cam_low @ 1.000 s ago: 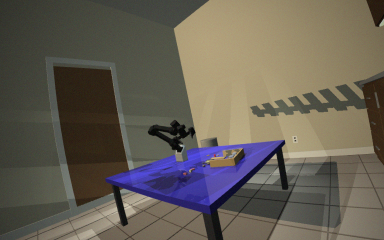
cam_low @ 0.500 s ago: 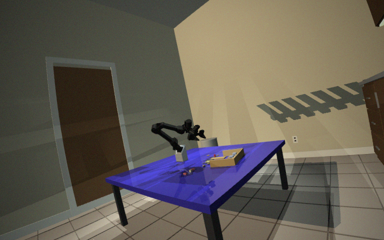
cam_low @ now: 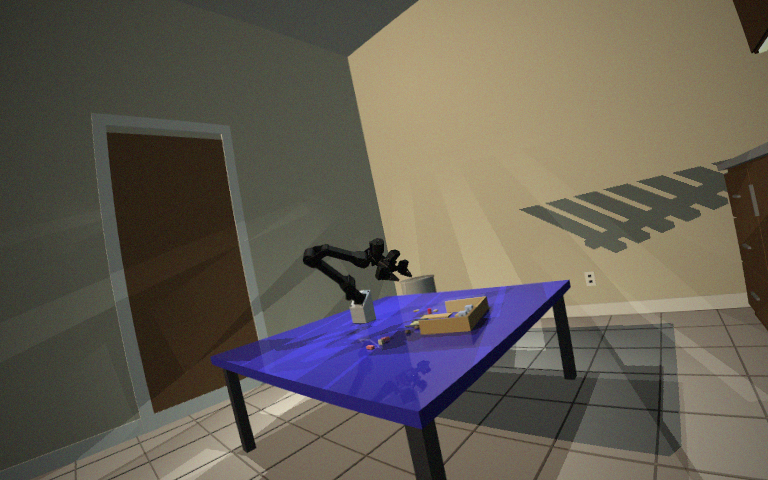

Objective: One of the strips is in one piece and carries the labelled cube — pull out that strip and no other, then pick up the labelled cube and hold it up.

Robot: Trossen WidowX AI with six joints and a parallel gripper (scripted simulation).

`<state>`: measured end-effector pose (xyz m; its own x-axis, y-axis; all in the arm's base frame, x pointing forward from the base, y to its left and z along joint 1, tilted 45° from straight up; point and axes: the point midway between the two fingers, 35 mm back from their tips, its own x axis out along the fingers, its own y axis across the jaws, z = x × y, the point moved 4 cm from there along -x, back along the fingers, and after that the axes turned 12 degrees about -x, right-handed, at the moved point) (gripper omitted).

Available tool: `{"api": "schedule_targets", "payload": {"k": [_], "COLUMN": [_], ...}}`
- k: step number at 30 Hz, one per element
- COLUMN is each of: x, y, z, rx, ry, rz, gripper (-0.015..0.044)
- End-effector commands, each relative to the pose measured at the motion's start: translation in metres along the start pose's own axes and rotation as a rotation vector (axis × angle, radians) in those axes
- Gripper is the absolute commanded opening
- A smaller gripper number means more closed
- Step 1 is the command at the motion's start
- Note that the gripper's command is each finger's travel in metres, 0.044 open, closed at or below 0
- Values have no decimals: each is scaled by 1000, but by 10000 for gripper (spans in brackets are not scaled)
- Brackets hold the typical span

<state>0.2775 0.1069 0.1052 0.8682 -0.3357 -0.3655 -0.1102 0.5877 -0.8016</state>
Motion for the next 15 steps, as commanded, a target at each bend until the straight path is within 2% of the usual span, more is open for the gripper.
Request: {"api": "schedule_targets", "payload": {"k": [1,3,8,15], "x": [0,0,19,71], "y": [0,0,0,-2], "z": [-1,-1,4,9], "rx": [-9,-9,-19,-97], "ry": [3,3,78,344], "rz": [-2,-2,28,122], "gripper": [400,400,269,85]}}
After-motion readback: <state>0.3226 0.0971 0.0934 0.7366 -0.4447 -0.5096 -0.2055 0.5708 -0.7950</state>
